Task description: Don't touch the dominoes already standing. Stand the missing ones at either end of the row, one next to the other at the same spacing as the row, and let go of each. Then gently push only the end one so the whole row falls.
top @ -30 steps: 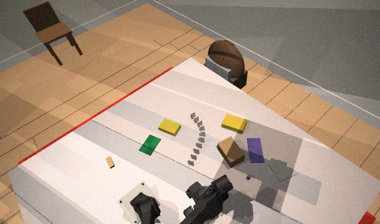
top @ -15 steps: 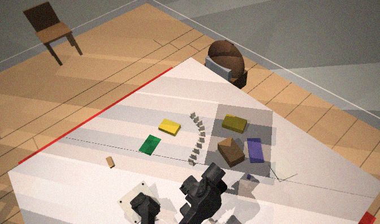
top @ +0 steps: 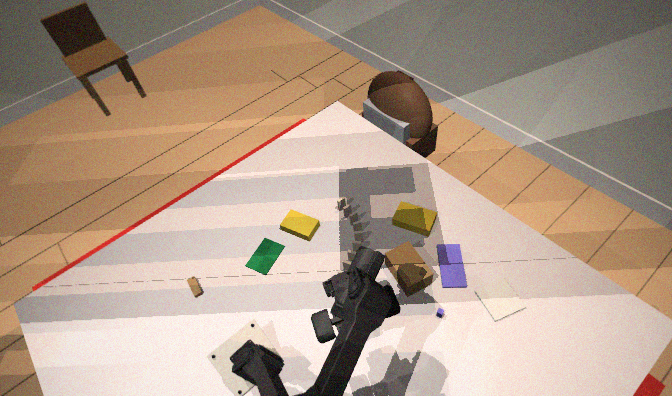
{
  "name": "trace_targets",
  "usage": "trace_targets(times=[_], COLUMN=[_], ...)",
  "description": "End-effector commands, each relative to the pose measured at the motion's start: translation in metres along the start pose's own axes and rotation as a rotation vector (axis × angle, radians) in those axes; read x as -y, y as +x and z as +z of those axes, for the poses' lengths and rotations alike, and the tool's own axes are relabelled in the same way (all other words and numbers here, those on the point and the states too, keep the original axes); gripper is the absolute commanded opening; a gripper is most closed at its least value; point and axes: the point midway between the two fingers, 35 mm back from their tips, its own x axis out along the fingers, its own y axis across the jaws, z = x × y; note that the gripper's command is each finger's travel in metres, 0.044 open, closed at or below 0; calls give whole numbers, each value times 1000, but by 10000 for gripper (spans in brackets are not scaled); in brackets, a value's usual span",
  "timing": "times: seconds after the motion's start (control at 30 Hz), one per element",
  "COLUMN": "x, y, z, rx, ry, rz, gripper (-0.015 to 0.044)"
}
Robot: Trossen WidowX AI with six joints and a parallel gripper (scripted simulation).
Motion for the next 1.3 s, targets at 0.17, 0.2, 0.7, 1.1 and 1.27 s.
trace_targets(times=[0.17, 0.2, 0.7, 1.1, 1.27], x=[-11, -13, -31, -30, -29], y=[-5, -5, -4, 8, 31], z=[97, 103, 143, 144, 145], rx=[-48, -54, -100, -99, -98], ry=[468, 496, 711, 713, 718], rz=[29, 29, 11, 15, 21], gripper=[107, 107, 107, 107, 107])
